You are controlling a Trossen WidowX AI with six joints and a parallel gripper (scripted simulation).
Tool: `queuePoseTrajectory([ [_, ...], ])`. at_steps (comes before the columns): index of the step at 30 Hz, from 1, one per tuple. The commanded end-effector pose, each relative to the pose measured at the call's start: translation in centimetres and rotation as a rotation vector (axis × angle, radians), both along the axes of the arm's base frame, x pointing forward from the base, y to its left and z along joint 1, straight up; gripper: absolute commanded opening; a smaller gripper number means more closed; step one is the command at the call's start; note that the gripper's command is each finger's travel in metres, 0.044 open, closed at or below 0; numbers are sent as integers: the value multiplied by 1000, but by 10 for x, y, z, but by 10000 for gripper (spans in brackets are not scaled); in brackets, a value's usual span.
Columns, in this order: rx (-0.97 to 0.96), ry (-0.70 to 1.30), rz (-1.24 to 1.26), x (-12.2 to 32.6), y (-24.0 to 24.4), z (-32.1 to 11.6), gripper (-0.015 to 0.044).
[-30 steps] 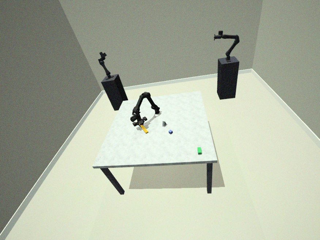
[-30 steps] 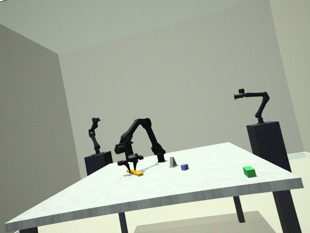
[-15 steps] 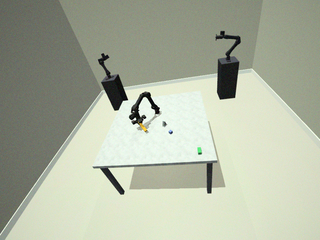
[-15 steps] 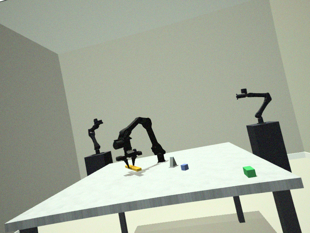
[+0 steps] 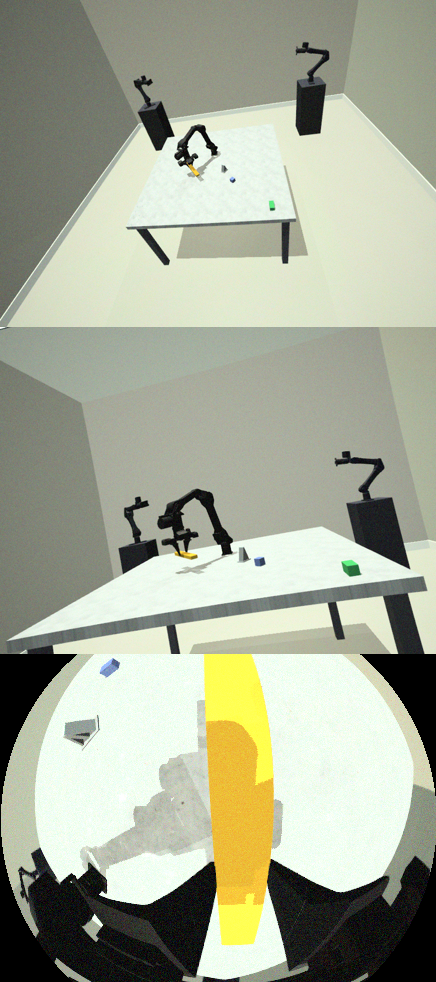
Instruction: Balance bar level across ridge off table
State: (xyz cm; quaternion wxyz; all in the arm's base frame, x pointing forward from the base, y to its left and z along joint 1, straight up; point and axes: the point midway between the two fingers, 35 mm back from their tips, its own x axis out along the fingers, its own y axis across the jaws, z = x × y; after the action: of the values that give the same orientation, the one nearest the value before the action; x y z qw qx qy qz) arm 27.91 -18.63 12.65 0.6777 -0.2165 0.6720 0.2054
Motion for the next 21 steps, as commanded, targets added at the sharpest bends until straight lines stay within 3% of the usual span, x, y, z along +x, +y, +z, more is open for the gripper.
queuePoseTrajectory([
  [1,-6,-14,3,1,0,15,0],
  [21,-1,-16,-79,5,23,43,0],
])
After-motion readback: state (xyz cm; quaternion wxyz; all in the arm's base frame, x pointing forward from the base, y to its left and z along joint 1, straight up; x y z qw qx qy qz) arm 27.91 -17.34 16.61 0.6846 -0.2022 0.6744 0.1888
